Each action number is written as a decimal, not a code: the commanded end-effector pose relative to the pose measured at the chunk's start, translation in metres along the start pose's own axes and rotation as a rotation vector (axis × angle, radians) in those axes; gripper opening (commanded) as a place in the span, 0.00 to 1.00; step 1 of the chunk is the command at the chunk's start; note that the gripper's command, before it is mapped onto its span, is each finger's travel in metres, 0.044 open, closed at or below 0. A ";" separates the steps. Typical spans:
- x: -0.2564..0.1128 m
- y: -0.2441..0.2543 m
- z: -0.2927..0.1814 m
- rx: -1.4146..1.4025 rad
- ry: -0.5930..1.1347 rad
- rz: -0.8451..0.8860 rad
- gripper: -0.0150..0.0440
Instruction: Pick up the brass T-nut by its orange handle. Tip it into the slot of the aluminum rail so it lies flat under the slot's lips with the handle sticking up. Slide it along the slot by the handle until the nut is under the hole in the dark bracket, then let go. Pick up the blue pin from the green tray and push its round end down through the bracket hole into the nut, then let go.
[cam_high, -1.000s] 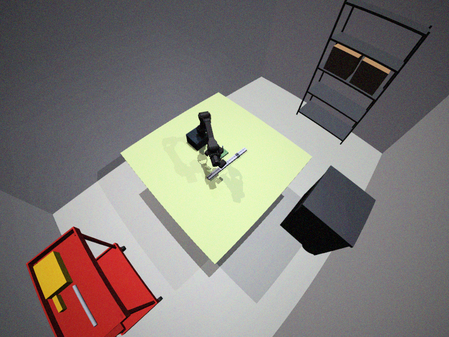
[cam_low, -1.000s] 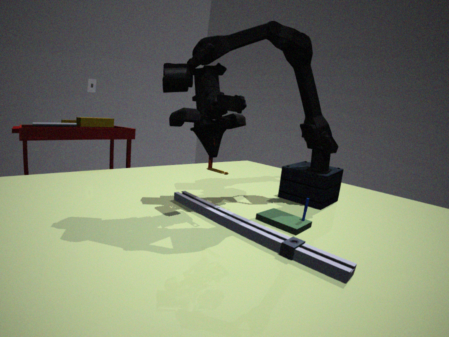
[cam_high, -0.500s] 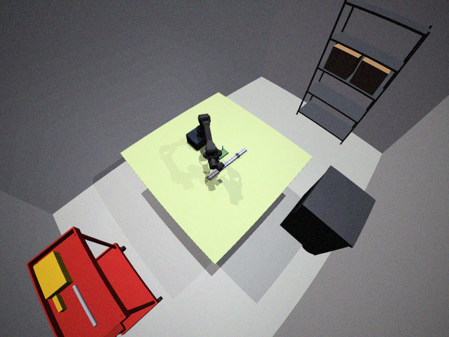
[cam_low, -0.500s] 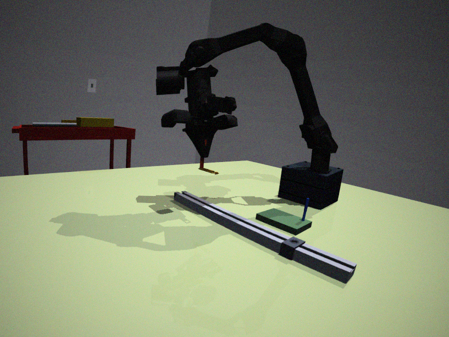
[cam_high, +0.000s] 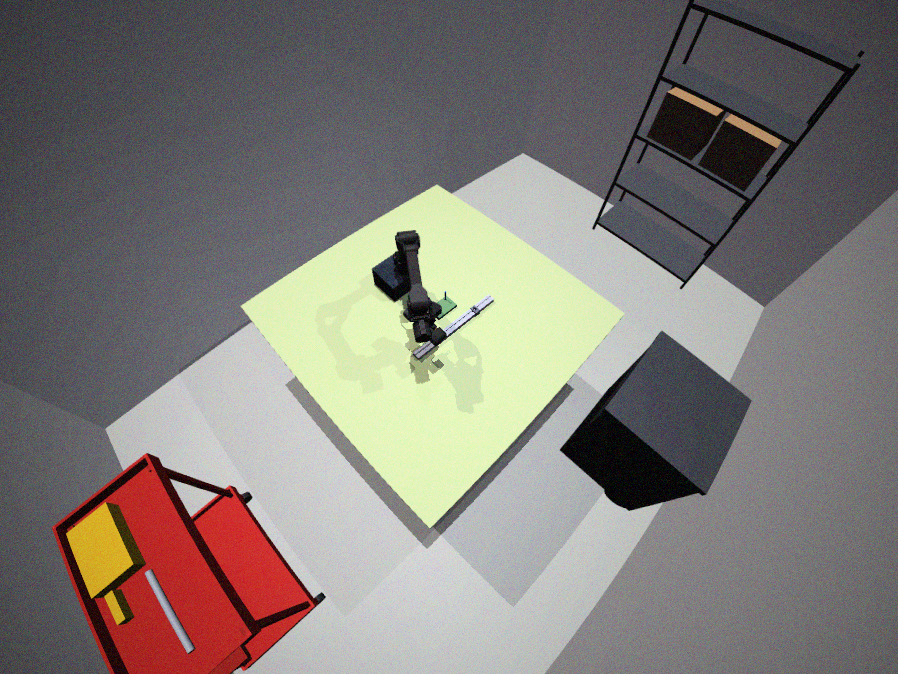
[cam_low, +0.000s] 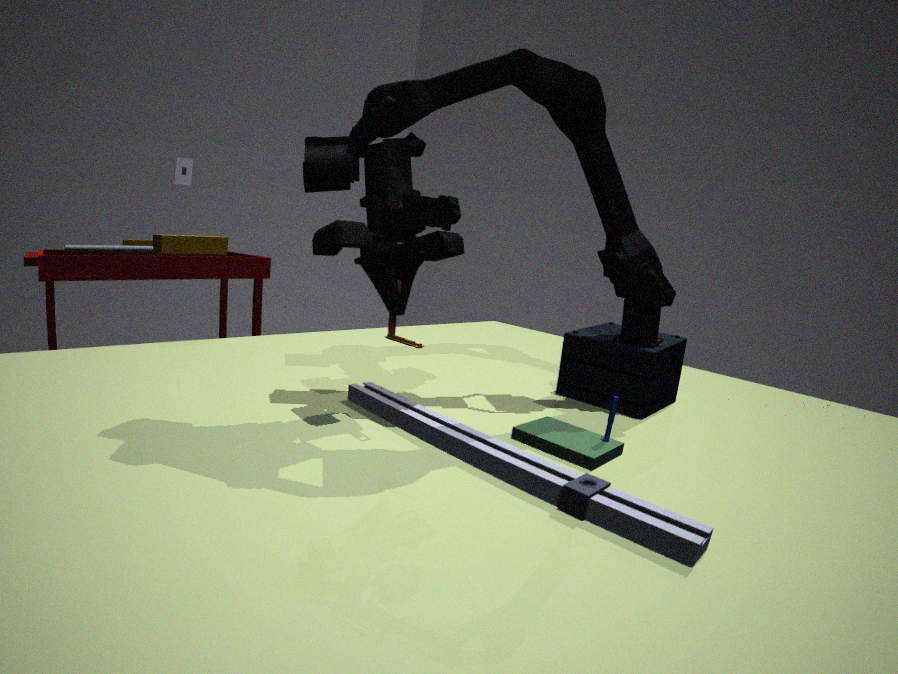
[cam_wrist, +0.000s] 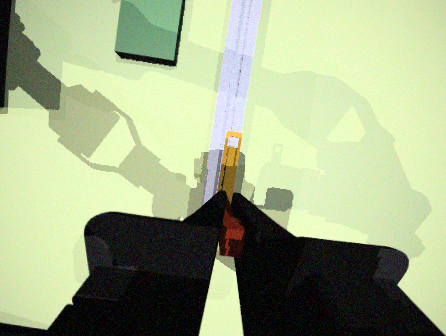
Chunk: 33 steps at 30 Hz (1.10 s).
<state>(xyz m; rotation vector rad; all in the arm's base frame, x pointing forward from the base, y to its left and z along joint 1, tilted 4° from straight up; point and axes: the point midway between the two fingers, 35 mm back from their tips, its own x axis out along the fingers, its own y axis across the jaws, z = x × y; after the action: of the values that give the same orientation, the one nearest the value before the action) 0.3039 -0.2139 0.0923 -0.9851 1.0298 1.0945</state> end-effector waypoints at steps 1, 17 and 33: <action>0.000 -0.001 -0.001 -0.004 -0.003 -0.017 0.00; 0.003 0.000 -0.004 -0.009 -0.012 -0.074 0.00; 0.006 0.002 -0.006 -0.016 -0.020 -0.132 0.00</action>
<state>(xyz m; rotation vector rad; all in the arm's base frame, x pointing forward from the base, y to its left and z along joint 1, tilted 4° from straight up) 0.3040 -0.2196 0.0874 -1.0401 0.9384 1.0048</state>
